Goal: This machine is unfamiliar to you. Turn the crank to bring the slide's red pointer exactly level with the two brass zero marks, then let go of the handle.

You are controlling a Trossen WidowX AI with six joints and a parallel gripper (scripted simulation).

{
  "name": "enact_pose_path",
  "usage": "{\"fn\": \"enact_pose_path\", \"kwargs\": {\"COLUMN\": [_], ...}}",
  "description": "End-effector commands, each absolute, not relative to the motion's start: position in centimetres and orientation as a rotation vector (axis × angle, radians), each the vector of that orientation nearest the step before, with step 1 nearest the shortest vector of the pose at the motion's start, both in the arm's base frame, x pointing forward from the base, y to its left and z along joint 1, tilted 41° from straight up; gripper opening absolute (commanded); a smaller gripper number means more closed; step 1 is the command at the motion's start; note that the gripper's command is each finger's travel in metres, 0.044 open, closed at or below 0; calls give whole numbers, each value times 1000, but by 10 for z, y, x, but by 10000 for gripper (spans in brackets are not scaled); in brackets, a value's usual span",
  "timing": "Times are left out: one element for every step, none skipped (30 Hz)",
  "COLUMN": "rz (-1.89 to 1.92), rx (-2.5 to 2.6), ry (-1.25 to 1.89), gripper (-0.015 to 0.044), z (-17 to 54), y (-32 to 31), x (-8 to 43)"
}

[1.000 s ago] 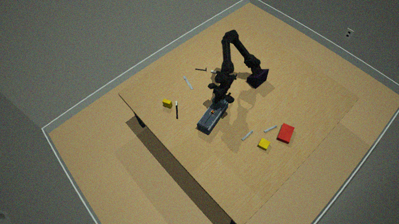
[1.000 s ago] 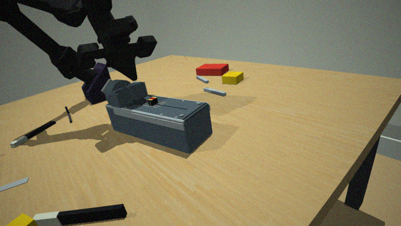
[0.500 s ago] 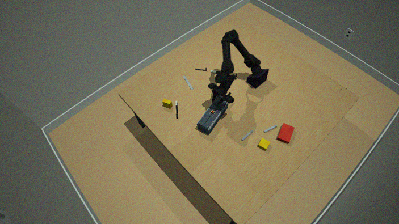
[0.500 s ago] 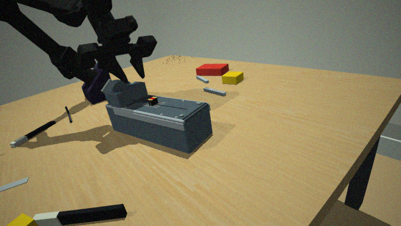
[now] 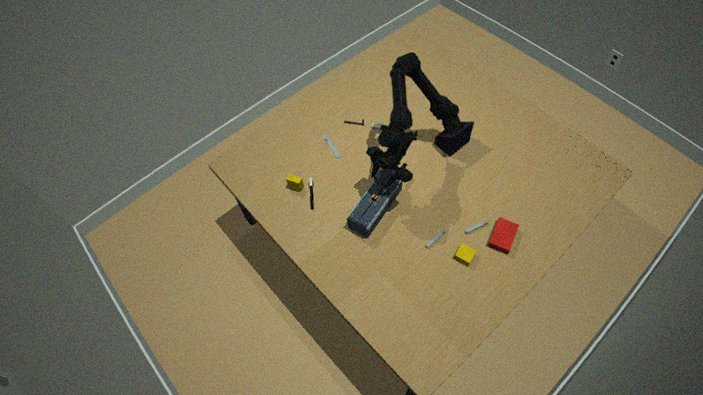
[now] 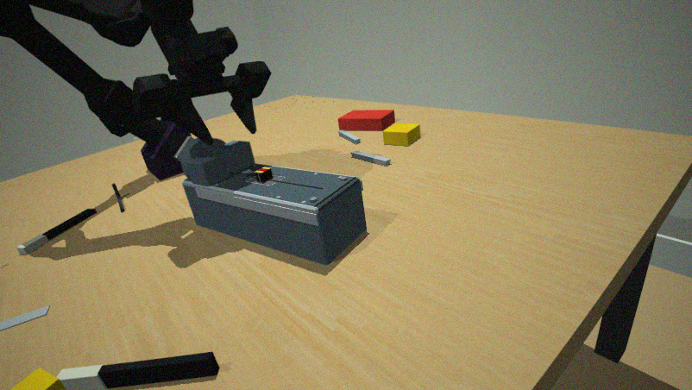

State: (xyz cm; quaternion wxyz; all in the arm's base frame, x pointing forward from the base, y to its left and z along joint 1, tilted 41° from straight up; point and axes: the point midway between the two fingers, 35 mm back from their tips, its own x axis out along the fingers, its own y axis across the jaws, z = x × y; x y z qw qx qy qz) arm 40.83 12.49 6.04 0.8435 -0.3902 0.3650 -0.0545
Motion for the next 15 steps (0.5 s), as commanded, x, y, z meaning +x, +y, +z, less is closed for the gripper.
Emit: {"fn": "enact_pose_path", "kwargs": {"rz": [-115,-115,-115,-115,-115,-115,-115,-115,-115,-115,-115,-115,-115,-115,-115], "rx": [-823,-823,-823,-823,-823,-823,-823,-823,-823,-823,-823,-823,-823,-823,-823], "ry": [771,771,771,771,771,771,771,771,771,771,771,771,771,771,771], "gripper": [204,177,151,125,99,72,46,20,0,0,0,0,0,0,0], "z": [60,60,60,60,60,60,60,60,60,60,60,60,60,60,60], "y": [125,125,125,125,125,125,125,125,125,125,125,125,125,125,125], "x": [408,408,408,408,408,408,408,408,408,408,408,408,408,408,408]}}
